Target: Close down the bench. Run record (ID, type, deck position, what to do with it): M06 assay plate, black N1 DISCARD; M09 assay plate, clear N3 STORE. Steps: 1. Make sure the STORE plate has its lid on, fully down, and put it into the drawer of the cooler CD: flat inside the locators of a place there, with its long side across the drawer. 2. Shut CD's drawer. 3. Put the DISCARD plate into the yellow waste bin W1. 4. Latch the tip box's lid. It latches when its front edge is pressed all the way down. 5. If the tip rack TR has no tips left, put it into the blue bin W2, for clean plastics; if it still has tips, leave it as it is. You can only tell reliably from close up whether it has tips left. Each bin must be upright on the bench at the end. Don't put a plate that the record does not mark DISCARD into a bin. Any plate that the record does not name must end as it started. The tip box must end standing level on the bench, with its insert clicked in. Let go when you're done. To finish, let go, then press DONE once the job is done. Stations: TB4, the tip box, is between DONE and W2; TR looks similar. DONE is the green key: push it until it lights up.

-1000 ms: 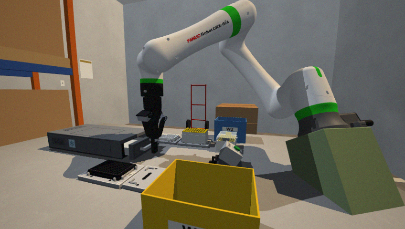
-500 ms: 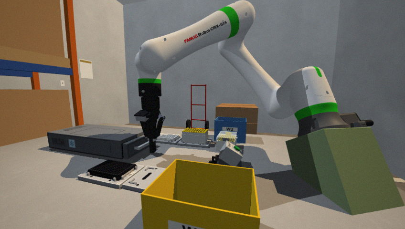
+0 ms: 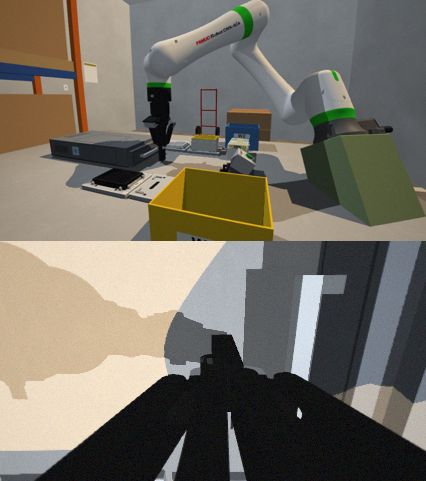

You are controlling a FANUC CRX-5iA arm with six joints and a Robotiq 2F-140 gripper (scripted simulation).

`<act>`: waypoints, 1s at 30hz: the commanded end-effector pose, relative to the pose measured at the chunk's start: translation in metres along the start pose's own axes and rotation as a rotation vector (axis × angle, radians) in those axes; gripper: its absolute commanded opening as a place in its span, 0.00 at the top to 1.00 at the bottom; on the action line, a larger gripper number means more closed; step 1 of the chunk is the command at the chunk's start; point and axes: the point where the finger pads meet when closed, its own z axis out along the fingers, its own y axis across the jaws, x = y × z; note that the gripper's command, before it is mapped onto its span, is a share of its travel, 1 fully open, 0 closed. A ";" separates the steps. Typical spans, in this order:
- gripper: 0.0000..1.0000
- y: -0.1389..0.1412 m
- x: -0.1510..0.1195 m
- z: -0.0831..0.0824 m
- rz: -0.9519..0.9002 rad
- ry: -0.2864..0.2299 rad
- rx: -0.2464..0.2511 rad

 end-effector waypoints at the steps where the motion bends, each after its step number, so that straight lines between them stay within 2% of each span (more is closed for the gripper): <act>1: 0.90 -0.003 0.000 -0.001 0.000 0.000 -0.002; 20: 0.90 -0.026 0.000 -0.001 0.000 0.000 -0.002; 30: 0.90 -0.026 0.000 -0.001 0.000 0.000 -0.002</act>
